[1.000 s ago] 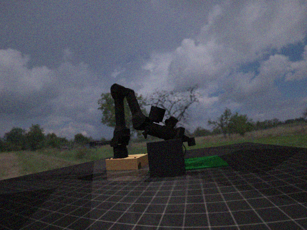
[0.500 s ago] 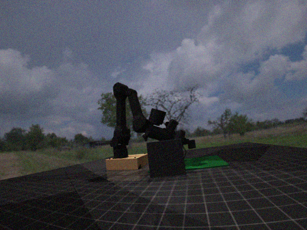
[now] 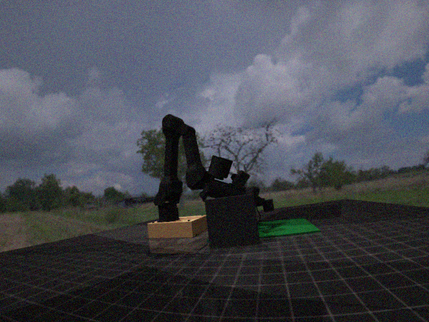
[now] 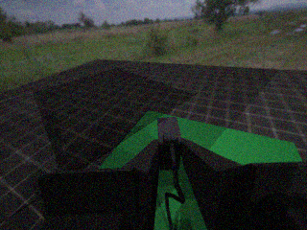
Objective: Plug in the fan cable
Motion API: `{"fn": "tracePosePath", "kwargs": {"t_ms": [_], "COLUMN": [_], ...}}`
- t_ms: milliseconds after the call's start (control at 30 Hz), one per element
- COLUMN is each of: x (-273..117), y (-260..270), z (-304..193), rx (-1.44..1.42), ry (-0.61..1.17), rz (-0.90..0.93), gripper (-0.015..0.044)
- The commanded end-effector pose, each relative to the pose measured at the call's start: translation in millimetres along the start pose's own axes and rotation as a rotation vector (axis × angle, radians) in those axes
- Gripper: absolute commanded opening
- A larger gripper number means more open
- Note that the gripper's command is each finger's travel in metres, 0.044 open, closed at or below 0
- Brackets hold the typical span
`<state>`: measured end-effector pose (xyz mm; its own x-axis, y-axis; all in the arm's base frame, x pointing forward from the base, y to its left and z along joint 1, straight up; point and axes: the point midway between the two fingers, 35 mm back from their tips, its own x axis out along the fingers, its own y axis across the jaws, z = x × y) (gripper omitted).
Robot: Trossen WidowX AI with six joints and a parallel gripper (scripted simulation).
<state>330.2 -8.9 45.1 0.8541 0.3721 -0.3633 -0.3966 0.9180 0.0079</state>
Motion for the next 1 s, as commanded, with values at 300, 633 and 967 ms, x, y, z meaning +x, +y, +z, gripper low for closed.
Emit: {"fn": "tracePosePath", "kwargs": {"t_ms": [300,633,967], "x": [4,7,10], "y": [1,1,1], "z": [-11,-18,-26], "rx": [-0.002,-0.002,-0.002], "ry": [0.000,0.000,0.000], "rz": [0.005,0.005,0.005], "gripper": [0.0000,0.0000,0.0000]}}
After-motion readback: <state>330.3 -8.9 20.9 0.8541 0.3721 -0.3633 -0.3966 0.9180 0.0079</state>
